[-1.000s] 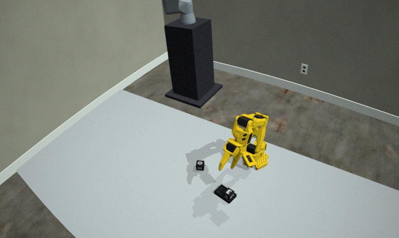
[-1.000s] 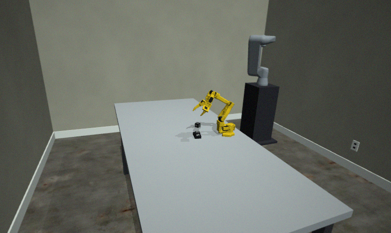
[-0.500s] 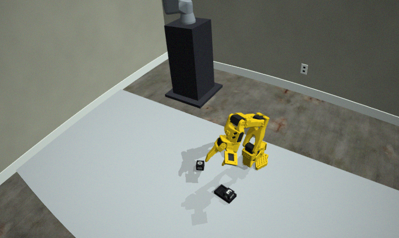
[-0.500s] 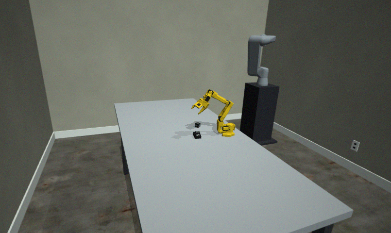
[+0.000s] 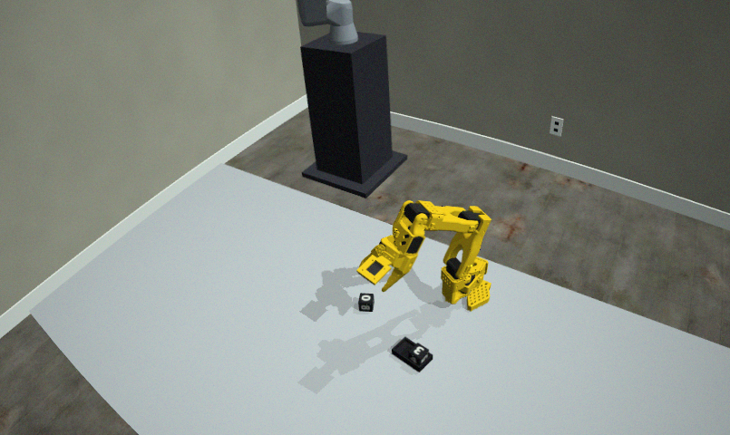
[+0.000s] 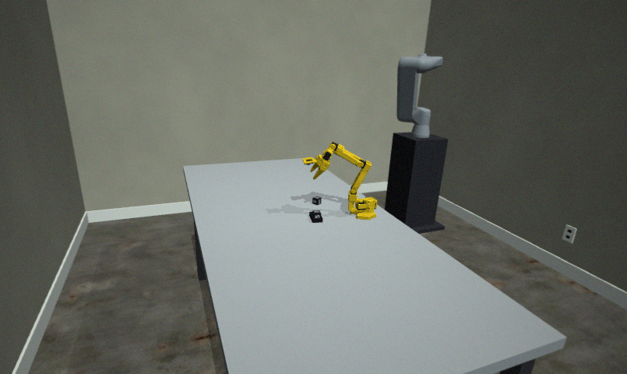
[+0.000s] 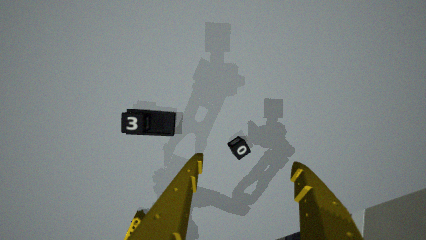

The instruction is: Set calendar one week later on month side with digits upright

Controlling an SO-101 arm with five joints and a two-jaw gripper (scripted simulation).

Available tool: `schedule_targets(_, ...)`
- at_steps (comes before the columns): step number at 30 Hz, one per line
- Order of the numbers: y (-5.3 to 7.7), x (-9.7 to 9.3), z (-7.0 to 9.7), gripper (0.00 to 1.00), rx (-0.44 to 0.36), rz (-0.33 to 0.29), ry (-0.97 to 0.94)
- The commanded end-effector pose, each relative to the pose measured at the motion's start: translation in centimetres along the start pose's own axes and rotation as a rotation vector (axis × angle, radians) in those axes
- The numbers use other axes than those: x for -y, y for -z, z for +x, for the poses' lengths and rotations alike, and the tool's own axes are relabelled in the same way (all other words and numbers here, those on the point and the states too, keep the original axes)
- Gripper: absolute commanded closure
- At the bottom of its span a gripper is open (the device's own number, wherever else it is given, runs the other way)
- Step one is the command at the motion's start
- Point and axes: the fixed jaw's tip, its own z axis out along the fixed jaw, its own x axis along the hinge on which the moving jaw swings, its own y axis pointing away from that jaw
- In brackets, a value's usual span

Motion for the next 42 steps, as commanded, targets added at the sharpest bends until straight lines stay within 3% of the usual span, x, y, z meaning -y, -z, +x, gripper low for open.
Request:
schedule_targets(1, 0.4, 2.1, -0.6, 0.65, 0.038, 0.055, -0.236)
schedule_targets(3, 0.4, 2.1, -0.6, 0.65, 0.038, 0.055, -0.236)
schedule_targets(11, 0.2, 5.1, 0.3, 0.65, 0.030, 0.120, -0.627)
schedule_targets(18, 0.2, 6.9, 1.1, 0.65, 0.033, 0.161, -0.858)
schedule_targets(29, 0.2, 7.9, 1.6, 0.65, 0.038, 0.185, -0.985)
schedule_targets(42, -0.1, 8.0, 1.8, 0.65, 0.021, 0.182, -0.998)
